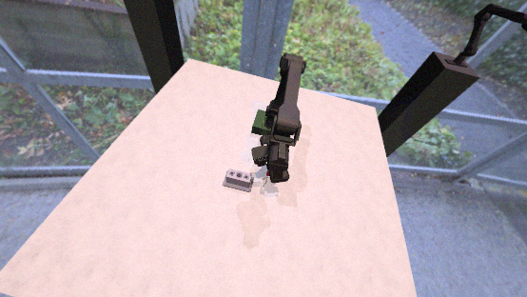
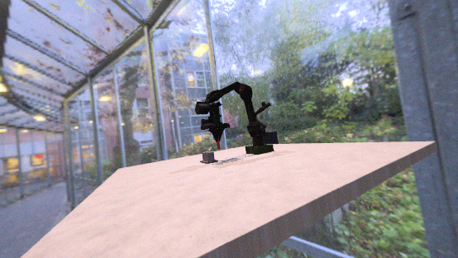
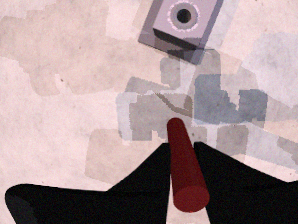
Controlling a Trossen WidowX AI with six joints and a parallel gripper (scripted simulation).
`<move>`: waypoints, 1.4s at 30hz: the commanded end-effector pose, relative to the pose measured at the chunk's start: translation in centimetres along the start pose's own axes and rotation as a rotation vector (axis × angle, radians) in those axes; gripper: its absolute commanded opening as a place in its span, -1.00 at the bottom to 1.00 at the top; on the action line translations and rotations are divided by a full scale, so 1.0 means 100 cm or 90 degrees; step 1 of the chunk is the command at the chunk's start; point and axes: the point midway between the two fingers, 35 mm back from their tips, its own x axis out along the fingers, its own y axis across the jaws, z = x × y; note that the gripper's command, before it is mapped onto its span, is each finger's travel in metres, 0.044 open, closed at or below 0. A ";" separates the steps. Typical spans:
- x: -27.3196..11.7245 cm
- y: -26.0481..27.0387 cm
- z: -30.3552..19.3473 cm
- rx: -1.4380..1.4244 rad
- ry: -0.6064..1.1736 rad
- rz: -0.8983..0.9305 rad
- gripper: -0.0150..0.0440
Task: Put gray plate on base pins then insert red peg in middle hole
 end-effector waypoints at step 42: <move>0.001 -0.024 0.113 -0.012 -0.003 -0.007 -0.49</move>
